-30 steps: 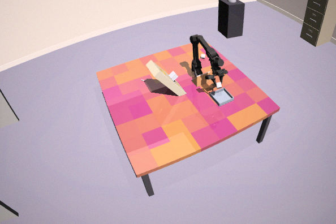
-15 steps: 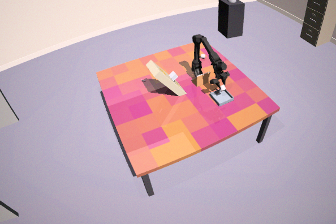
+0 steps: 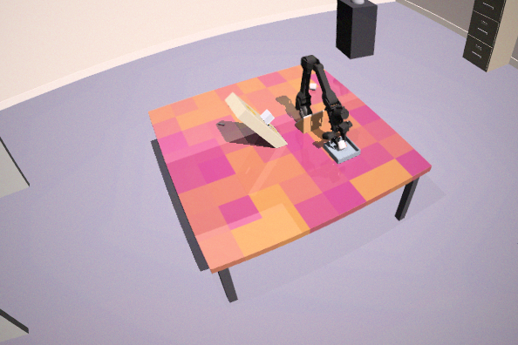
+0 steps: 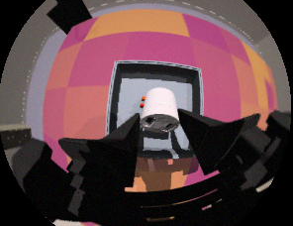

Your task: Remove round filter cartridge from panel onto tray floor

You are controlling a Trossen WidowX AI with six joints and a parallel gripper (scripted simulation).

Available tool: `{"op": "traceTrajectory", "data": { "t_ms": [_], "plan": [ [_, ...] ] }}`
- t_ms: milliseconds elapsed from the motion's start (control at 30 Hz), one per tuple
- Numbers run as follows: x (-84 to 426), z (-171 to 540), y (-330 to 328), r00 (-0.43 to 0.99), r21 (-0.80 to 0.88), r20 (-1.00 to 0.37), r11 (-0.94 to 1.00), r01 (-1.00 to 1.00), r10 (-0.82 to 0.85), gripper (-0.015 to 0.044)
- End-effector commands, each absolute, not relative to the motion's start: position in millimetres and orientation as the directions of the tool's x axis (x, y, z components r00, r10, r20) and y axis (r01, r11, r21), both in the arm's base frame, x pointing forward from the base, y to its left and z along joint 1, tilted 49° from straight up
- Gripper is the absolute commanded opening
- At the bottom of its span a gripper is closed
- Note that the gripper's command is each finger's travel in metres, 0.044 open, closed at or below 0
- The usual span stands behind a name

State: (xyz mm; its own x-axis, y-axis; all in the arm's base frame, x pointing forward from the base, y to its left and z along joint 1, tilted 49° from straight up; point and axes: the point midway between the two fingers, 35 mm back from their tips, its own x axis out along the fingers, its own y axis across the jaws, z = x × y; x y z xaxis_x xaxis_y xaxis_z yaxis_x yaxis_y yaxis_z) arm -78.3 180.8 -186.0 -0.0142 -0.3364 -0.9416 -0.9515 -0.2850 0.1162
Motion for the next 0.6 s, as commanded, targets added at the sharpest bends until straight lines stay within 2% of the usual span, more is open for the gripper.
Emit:
{"op": "traceTrajectory", "data": {
  "t_ms": [0, 433, 467, 567],
  "plan": [
    [-79.5, -185.1, 184.8, -0.018, 0.117, -0.946, -0.287, -0.951, -0.325, 0.0079],
    [-79.5, -185.1, 184.8, -0.018, 0.117, -0.946, -0.287, -0.951, -0.325, 0.042],
    [-79.5, -185.1, 184.8, -0.018, 0.117, -0.946, -0.287, -0.951, -0.325, 0.044],
    [-81.3, -178.6, 193.6, -0.018, 0.116, -0.945, -0.286, -0.951, -0.325, 0.044]
  ]
}}
